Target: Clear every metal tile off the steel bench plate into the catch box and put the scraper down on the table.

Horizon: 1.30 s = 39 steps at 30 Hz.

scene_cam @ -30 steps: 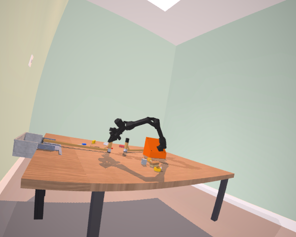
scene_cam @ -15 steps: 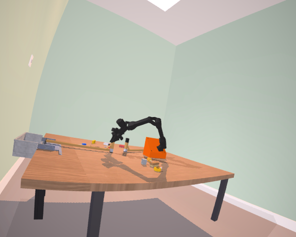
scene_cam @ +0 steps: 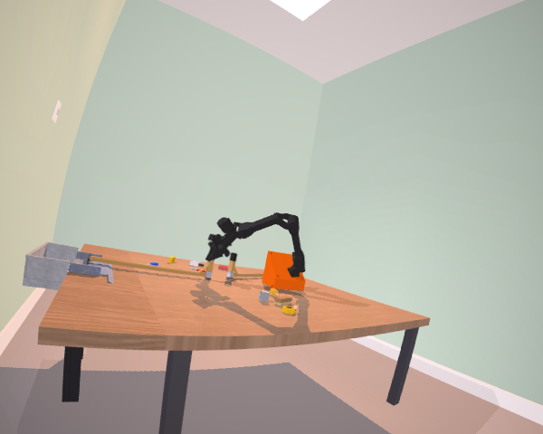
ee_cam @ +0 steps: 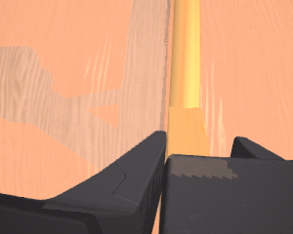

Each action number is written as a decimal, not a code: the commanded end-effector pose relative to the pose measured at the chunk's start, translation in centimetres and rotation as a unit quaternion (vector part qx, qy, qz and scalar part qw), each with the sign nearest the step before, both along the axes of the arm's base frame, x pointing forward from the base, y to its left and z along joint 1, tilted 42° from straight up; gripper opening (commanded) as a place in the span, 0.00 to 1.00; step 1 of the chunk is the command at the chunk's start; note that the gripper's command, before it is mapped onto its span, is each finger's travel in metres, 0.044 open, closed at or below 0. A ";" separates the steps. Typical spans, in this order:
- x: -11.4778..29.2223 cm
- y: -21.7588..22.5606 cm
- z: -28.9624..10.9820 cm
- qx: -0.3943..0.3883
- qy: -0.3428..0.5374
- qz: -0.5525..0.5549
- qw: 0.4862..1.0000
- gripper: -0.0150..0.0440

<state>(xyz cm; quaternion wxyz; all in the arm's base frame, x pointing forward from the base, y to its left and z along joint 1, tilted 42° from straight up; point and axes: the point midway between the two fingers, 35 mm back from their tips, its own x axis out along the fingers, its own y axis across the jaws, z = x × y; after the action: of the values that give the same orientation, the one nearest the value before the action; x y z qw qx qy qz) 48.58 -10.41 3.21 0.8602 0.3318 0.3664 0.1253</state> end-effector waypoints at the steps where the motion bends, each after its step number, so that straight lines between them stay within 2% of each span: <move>1: -0.7 -0.6 0.2 -0.002 -0.003 -0.006 1.000 0.25; 39: -6.6 -0.4 -0.5 -0.003 -0.003 -0.007 1.000 0.25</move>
<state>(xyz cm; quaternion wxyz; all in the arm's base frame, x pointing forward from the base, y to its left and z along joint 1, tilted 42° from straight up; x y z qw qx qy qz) 42.56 -10.47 2.48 0.8604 0.3325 0.3665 0.1218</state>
